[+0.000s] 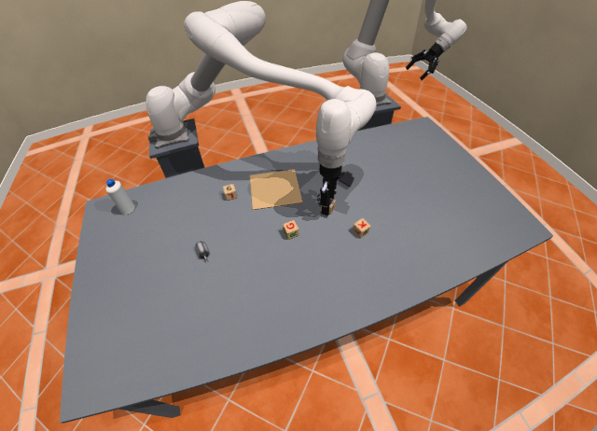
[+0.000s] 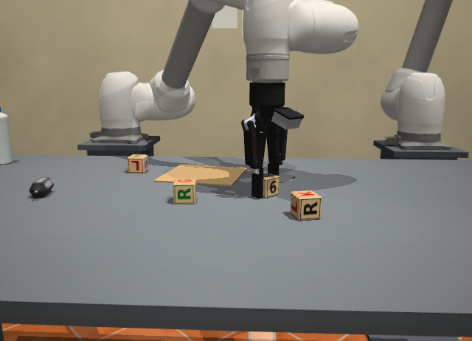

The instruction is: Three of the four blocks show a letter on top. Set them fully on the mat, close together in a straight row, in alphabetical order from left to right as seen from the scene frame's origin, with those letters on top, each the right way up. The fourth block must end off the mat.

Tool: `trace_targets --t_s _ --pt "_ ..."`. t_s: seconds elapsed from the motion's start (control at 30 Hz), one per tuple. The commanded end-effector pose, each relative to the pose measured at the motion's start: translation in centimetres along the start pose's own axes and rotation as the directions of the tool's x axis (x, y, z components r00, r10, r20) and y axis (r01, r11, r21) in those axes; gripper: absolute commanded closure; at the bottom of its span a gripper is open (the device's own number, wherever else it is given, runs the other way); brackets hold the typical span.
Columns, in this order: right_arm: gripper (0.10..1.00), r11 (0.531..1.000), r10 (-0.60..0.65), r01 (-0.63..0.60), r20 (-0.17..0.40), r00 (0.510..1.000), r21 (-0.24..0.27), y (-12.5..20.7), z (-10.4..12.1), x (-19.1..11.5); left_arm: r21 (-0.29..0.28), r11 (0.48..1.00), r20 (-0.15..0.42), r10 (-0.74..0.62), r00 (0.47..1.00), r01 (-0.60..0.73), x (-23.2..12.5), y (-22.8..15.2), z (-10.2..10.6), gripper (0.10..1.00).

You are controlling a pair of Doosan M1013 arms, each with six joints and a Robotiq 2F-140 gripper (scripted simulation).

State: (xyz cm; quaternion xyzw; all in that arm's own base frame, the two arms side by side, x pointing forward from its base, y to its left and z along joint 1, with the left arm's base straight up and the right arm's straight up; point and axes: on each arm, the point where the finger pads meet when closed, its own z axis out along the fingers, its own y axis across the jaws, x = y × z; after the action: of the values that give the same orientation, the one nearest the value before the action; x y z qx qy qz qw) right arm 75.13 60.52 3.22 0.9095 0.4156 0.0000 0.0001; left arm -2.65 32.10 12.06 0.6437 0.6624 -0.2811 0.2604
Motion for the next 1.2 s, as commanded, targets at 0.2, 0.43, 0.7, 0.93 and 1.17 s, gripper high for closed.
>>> trace_targets --t_s 0.2,0.43,0.7,0.93,1.17 --pt "0.768 1.0 0.0 0.0 -0.002 1.0 0.0 0.0 -0.3 0.0 0.0 1.0 -0.001 0.0 1.0 0.0 0.0 0.0 0.0 0.098" --pt "0.768 1.0 0.0 0.0 -0.002 1.0 0.0 0.0 -3.7 0.0 0.0 1.0 -0.001 0.0 1.0 0.0 0.0 0.0 0.0 0.098" --pt "0.768 1.0 0.0 0.0 -0.002 1.0 0.0 0.0 -8.7 0.0 0.0 1.0 -0.001 0.0 1.0 0.0 0.0 0.0 0.0 0.098" --pt "0.768 1.0 0.0 0.0 -0.002 1.0 0.0 0.0 -10.1 0.0 0.0 1.0 -0.001 0.0 1.0 0.0 0.0 0.0 0.0 0.098" --pt "0.768 1.0 0.0 0.0 -0.002 1.0 0.0 0.0 -10.1 0.0 0.0 1.0 -0.001 0.0 1.0 0.0 0.0 0.0 0.0 0.098"
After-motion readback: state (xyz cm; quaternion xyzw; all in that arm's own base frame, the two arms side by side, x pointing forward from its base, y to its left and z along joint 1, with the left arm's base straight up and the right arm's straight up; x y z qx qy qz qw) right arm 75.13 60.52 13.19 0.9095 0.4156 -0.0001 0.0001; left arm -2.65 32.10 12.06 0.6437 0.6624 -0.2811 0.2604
